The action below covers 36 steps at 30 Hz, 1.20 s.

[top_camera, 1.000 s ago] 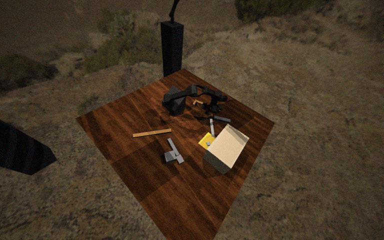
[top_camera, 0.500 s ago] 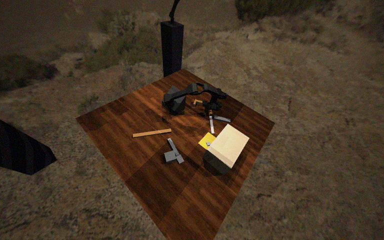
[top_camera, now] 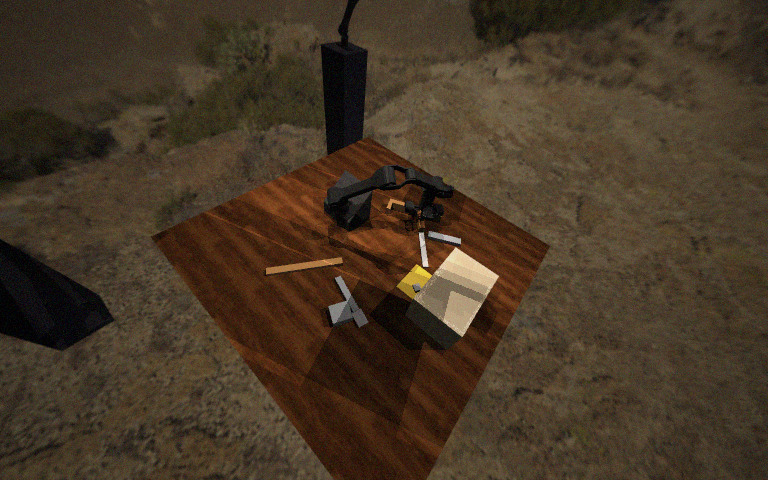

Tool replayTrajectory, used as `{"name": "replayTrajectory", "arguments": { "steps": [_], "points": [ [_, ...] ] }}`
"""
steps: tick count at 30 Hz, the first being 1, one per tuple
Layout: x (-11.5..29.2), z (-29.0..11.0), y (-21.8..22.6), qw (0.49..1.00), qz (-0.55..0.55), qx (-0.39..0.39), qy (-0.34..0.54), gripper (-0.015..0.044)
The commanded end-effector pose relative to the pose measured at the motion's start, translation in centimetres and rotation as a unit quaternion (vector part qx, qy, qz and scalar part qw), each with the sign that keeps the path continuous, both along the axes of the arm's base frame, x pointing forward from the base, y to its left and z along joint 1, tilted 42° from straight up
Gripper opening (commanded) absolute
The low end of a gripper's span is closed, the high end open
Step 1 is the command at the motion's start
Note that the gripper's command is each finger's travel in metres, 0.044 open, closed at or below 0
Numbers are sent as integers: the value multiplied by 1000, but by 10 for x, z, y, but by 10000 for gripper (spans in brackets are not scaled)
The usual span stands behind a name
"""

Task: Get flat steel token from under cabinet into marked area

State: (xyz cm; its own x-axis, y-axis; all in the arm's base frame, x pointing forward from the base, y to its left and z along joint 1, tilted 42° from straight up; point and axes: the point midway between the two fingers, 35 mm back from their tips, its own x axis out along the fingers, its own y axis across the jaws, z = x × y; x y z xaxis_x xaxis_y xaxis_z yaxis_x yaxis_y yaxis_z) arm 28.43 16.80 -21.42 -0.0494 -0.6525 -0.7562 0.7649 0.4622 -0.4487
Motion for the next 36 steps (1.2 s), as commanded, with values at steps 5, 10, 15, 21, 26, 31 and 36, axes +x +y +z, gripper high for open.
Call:
{"name": "replayTrajectory", "arguments": {
  "steps": [5, 10, 15, 21, 26, 31, 36],
  "points": [
    [6, 49, 47, 1000, 1, 7, -6, 440],
    [4, 73, 65, 1000, 2, 7, -7, 440],
    [5, 62, 58, 1000, 7, 8, -7, 440],
    [5, 62, 58, 1000, 7, 8, -7, 440],
    [5, 62, 58, 1000, 7, 8, -7, 440],
    [5, 62, 58, 1000, 7, 8, -7, 440],
    [5, 62, 58, 1000, 7, 8, -7, 440]
  ]
}}
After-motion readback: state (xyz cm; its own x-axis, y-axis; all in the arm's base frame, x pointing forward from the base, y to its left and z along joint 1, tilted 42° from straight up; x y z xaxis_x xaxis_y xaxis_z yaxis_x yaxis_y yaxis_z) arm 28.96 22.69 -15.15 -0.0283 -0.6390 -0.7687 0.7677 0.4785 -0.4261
